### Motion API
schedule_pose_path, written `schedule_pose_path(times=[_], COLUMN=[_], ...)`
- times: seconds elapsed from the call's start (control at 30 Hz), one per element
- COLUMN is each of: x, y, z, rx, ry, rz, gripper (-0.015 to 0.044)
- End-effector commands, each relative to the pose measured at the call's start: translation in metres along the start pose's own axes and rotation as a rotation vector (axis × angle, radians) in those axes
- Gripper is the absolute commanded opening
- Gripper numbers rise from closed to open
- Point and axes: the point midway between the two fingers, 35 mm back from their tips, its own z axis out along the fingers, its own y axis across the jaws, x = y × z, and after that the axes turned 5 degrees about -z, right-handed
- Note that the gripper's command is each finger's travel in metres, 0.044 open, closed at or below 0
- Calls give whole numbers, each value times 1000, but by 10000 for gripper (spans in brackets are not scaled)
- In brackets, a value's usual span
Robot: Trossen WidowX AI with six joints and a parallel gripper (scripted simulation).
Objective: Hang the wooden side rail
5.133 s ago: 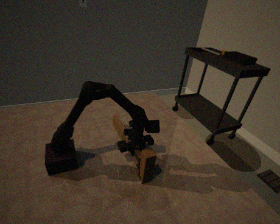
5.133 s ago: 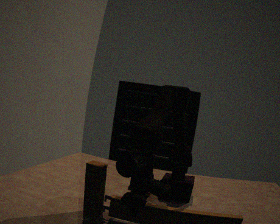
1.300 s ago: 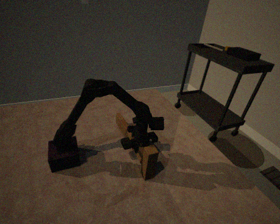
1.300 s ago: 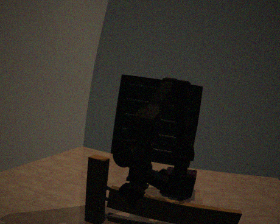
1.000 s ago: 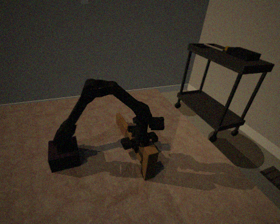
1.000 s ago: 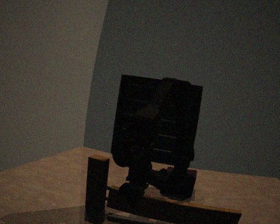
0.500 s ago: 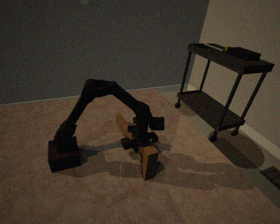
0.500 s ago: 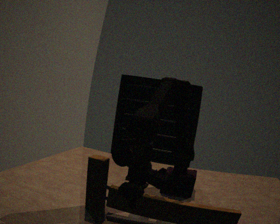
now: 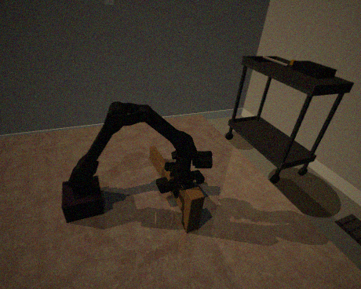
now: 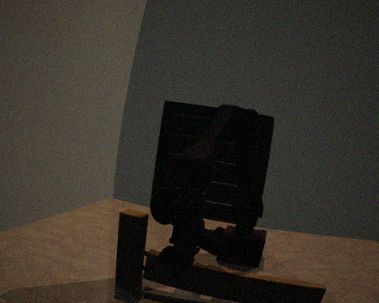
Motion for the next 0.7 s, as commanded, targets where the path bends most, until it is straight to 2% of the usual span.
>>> schedule_pose_path(times=[0.0, 0.67], x=[2, 4], y=[-5, -2], z=[-7, -4], rx=[24, 24], ry=[7, 7], rz=[-4, -4], gripper=[0, 0])
